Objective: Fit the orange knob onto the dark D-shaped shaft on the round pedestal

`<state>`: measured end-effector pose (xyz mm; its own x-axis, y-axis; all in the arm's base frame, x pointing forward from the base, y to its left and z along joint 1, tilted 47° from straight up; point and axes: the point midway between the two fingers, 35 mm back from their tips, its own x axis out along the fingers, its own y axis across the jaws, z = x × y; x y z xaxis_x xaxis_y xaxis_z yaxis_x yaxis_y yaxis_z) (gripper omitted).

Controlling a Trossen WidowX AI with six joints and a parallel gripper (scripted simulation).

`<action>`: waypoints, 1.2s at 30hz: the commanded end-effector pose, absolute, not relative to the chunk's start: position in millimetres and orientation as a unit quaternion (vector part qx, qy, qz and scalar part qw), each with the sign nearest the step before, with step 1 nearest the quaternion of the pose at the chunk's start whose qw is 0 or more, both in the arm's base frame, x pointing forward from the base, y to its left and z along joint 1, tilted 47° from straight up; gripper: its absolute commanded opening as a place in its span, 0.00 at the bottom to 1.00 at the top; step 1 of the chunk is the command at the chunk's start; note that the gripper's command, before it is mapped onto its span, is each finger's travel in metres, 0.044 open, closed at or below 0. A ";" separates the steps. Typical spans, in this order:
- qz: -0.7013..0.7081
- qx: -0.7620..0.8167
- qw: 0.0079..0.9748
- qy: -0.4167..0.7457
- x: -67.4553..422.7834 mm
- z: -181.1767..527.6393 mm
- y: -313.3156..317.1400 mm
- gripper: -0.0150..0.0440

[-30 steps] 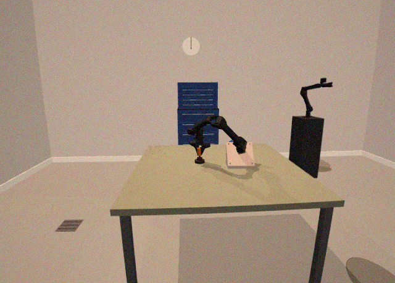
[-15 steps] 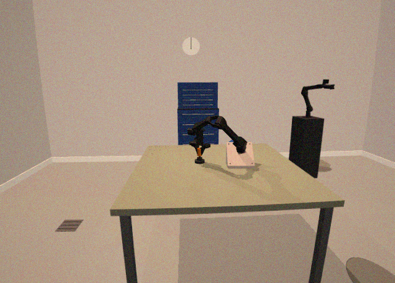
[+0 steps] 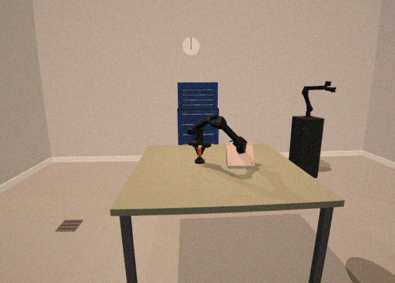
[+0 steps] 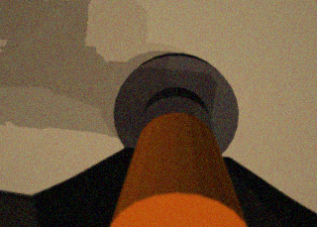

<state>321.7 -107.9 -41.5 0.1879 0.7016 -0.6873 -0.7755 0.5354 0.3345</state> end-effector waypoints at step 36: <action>0.488 -0.063 0.770 0.407 325.4 -55.1 -92.9 0.25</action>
